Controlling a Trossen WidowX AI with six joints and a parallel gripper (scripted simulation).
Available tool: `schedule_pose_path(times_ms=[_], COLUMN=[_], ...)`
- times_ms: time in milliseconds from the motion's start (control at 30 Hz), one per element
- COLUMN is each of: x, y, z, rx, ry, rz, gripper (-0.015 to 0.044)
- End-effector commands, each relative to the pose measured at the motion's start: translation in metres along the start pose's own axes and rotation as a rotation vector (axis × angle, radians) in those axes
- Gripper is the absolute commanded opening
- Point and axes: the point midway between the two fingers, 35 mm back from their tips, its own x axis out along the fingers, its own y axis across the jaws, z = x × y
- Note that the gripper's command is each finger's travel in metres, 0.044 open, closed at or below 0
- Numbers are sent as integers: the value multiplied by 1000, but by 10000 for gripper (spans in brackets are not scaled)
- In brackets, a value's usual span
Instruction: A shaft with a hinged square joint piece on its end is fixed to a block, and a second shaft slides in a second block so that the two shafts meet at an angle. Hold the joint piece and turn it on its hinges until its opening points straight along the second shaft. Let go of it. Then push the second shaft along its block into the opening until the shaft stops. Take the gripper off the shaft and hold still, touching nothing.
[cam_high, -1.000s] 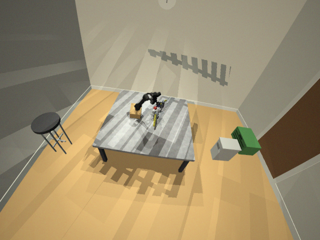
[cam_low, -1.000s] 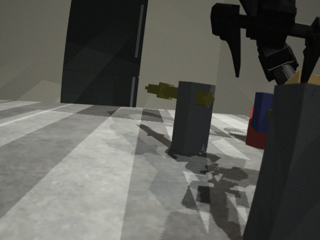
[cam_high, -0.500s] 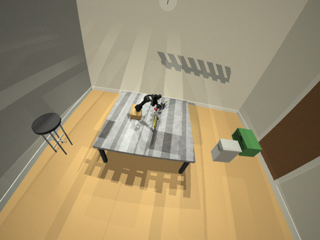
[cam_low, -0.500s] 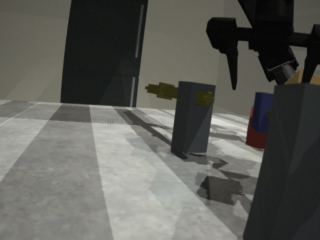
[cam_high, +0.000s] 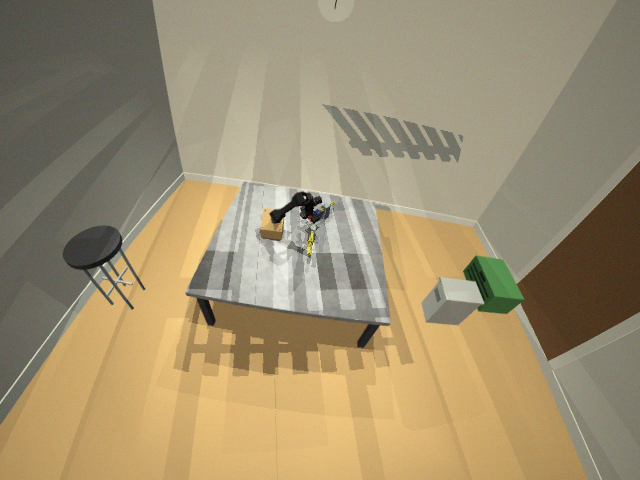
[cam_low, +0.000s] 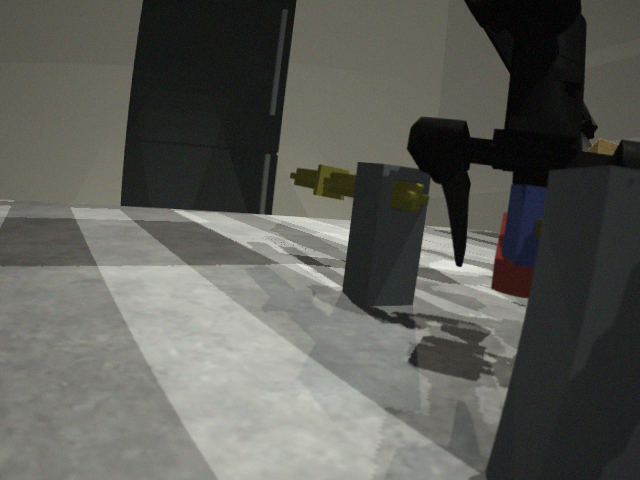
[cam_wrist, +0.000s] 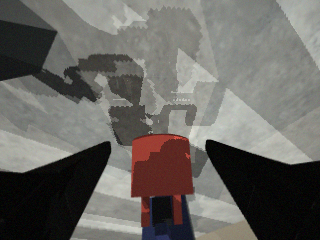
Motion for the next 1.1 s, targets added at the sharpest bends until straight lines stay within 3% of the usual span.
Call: schedule_pose_path(times_ms=[0,600,933,1067], x=[6,32,32,32], y=[0,0,0,0], z=[2,2,2,2], rx=[-6,-6,-6,-6], ry=[-2,-3,-3,-3], rz=[4,5,5,5], gripper=[440,440,182,182])
